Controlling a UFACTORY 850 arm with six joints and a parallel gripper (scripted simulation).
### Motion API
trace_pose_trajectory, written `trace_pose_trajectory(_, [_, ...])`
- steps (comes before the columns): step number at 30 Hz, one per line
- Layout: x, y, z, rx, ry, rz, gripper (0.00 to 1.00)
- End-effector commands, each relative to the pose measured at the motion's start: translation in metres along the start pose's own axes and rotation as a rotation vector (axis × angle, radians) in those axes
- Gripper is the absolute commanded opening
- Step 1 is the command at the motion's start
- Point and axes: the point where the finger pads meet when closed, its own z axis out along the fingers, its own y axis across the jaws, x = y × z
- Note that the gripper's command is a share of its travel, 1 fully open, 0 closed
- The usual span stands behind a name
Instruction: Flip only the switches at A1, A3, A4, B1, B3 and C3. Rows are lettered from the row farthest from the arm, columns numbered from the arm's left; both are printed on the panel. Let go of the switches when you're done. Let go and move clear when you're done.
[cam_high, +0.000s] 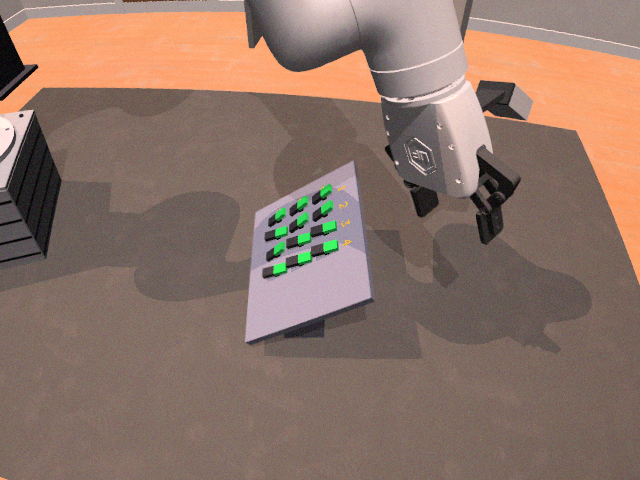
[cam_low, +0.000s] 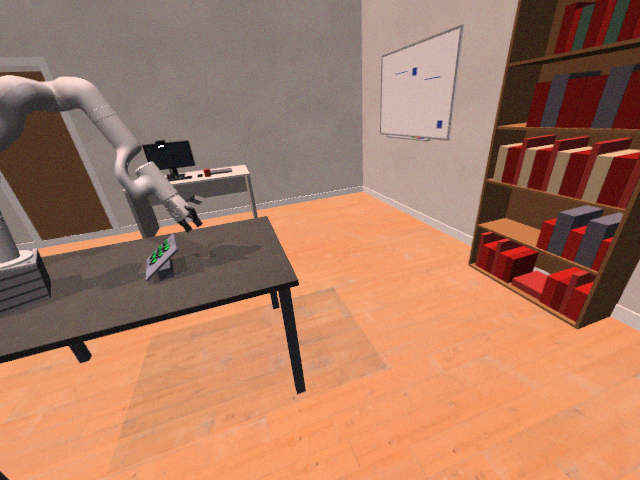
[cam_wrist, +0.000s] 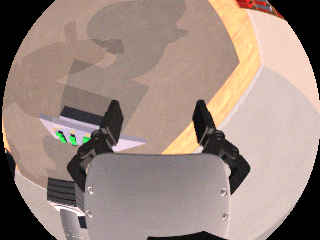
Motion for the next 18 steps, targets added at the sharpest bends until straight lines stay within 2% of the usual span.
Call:
trace_pose_trajectory(1, [0.0008,0.0011,-0.0007,-0.002,0.001,0.0,1.0])
trace_pose_trajectory(17, [0.0008,0.0011,-0.0007,-0.002,0.001,0.0,1.0])
trace_pose_trajectory(18, [0.0008,0.0011,-0.0007,-0.002,0.001,0.001,0.0])
